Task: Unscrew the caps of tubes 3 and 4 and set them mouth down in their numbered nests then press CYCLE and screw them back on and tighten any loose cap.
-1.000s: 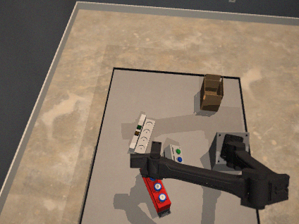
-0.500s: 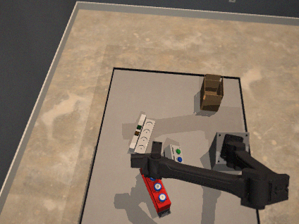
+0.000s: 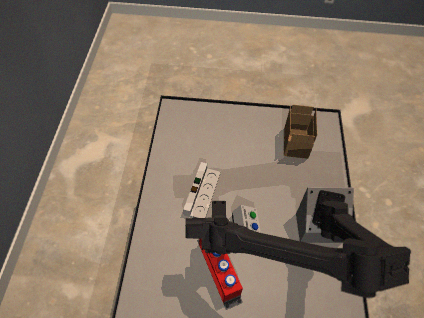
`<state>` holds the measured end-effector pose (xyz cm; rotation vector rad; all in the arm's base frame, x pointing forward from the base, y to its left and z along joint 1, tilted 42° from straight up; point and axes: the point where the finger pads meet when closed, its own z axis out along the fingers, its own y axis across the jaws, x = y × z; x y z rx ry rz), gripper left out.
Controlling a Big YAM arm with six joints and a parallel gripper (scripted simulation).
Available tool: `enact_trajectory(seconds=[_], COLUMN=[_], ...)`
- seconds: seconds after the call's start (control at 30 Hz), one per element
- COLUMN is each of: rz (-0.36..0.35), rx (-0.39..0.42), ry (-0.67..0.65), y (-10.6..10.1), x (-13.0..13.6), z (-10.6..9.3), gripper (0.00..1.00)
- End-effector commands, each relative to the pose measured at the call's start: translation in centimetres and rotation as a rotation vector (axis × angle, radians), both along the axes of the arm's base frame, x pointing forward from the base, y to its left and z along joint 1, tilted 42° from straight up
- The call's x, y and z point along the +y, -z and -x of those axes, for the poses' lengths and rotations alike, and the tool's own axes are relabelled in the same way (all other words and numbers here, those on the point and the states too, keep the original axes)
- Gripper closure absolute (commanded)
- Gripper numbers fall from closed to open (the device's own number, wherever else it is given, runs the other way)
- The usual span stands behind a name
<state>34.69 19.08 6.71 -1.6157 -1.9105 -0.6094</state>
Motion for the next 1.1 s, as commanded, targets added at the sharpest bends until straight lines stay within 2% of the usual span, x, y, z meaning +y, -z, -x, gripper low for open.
enact_trajectory(seconds=[0.0, 0.27, 0.33, 0.47, 0.63, 0.67, 0.7, 0.83, 0.9, 1.07], rz=[-0.029, -0.074, -0.074, -0.103, -0.130, -0.127, -0.141, -0.164, -0.164, -0.197], rx=[-0.163, -0.401, -0.401, -0.550, -0.696, -0.727, -0.743, -0.867, -0.867, -1.038], ry=[-0.174, -0.447, -0.447, -0.615, -0.779, -0.791, -0.835, -0.974, -0.974, -1.166], y=[0.01, -0.05, -0.05, -0.08, -0.07, -0.59, 0.01, -0.03, -0.03, -0.07], x=[0.13, 0.08, 0.08, 0.03, -0.02, 0.02, -0.04, -0.08, -0.08, -0.14], z=[-0.14, -0.24, -0.24, -0.27, -0.29, -0.80, -0.28, -0.29, -0.29, -0.33], gripper=[1.00, 1.00, 1.00, 1.00, 1.00, 1.00, 1.00, 1.00, 1.00, 1.00])
